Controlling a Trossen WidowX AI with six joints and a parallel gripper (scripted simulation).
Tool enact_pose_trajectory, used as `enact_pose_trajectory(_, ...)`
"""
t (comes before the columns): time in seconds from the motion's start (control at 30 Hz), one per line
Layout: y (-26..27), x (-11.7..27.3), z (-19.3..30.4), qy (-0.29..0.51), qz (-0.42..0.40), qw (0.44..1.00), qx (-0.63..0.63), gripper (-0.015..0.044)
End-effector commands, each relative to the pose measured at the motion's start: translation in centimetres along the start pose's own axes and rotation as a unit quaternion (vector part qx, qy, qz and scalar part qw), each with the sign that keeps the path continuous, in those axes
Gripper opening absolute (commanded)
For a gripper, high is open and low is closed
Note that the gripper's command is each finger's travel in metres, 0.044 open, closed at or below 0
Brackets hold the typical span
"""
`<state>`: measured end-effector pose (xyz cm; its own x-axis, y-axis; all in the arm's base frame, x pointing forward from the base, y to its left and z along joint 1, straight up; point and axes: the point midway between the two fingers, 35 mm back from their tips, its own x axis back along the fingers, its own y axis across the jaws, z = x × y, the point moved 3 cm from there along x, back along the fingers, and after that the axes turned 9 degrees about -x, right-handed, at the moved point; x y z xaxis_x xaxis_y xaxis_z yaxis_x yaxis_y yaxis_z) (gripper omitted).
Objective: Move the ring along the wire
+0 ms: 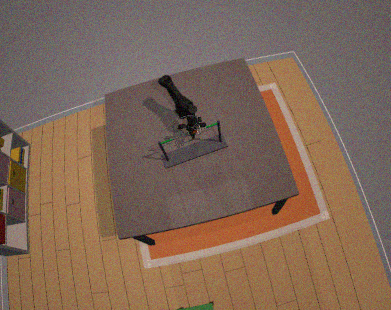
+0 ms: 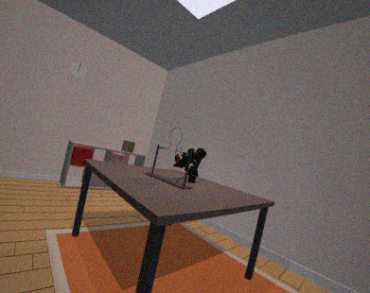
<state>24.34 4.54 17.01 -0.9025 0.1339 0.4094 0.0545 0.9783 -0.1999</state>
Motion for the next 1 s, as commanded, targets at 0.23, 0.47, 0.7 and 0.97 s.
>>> enact_pose_trajectory(0.23,3.2,0.3,0.2,0.017,-0.041,0.996,-0.084,-0.0150)
enact_pose_trajectory(0.47,4.6,0.6,0.1,0.022,-0.056,0.992,-0.114,-0.0150)
enact_pose_trajectory(0.7,5.7,0.9,0.0,0.024,-0.064,0.989,-0.130,-0.0150)
enact_pose_trajectory(0.97,6.7,1.1,-0.1,0.024,-0.067,0.988,-0.138,-0.0150)
